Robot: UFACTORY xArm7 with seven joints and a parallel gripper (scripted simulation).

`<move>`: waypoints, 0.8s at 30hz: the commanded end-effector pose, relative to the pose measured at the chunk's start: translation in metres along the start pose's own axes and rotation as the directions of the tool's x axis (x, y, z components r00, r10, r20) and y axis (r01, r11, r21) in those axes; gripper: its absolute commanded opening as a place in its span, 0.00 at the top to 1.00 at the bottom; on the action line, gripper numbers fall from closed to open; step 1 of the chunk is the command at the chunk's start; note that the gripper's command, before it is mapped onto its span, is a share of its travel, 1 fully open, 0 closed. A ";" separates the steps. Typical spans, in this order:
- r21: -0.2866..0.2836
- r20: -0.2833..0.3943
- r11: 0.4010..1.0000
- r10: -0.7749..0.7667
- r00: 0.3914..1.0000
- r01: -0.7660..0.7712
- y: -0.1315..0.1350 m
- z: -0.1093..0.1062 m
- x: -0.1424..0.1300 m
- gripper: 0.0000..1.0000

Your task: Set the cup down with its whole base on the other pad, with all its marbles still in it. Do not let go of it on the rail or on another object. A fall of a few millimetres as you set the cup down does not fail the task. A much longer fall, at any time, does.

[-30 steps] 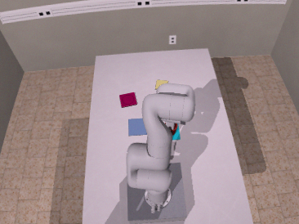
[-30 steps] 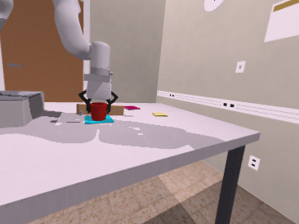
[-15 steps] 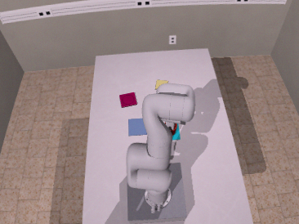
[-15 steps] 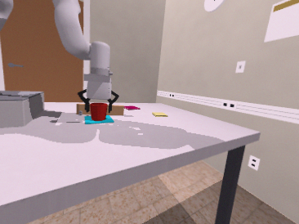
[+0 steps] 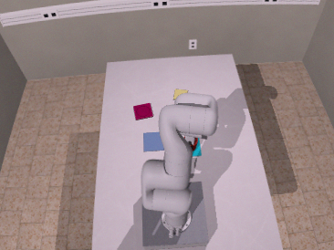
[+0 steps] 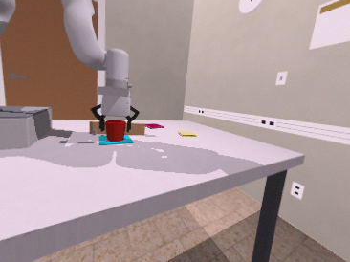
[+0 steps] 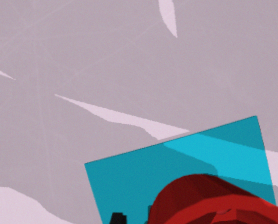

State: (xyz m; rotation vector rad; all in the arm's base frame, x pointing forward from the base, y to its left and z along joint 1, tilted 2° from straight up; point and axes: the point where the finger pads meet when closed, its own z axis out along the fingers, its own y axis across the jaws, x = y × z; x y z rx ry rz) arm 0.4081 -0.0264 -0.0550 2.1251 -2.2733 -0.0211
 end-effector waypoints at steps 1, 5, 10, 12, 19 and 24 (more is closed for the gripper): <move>0.004 0.000 1.000 0.000 1.000 0.000 -0.002 -0.001 0.000 0.00; 0.004 0.000 1.000 0.000 1.000 0.000 -0.002 -0.001 0.000 0.00; 0.004 0.000 1.000 0.000 1.000 0.000 -0.002 -0.002 0.000 0.00; 0.004 0.000 1.000 0.000 1.000 0.000 -0.002 -0.004 0.000 0.00; 0.004 0.000 1.000 0.000 1.000 0.000 -0.002 -0.020 0.000 0.00; 0.004 0.000 1.000 0.000 1.000 0.000 -0.002 -0.030 0.000 0.00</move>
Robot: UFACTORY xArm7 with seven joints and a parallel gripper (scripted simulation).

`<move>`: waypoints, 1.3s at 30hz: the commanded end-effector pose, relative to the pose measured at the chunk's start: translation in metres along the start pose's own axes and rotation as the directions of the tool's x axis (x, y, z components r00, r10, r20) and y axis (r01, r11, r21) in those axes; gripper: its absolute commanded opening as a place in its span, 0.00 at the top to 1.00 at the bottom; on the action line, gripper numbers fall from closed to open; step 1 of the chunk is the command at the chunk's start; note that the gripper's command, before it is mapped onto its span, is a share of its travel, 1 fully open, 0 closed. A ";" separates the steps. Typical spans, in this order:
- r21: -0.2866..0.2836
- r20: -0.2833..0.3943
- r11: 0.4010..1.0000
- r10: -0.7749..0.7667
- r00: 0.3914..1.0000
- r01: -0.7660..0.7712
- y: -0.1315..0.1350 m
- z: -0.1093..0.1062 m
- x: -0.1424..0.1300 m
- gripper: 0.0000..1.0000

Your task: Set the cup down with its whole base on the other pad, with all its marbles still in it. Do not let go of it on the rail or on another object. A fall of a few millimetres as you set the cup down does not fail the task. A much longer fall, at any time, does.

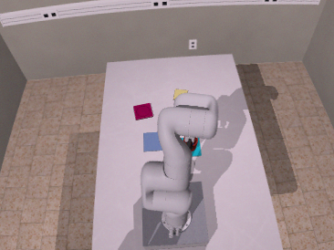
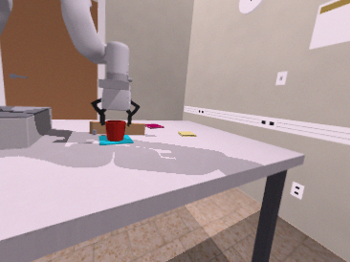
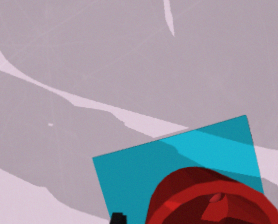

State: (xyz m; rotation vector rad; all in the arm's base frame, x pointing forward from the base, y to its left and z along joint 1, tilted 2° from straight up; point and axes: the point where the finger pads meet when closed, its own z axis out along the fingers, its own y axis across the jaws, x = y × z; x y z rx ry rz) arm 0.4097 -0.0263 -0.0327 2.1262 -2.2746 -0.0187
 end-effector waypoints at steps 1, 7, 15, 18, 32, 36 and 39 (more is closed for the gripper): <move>0.002 0.000 1.000 0.000 1.000 0.000 -0.001 -0.011 0.000 0.00; 0.002 0.000 1.000 0.000 1.000 0.000 -0.001 -0.032 0.000 0.00; 0.002 0.000 1.000 0.000 1.000 0.000 -0.001 -0.044 0.000 0.00; 0.002 0.000 1.000 0.000 1.000 0.000 -0.001 -0.046 0.000 0.00; 0.002 0.000 1.000 0.000 1.000 0.000 -0.001 -0.046 0.000 0.00; 0.002 0.000 1.000 0.000 1.000 0.000 -0.001 -0.046 0.000 0.00; 0.002 0.000 1.000 0.000 1.000 0.000 -0.001 -0.046 0.000 0.00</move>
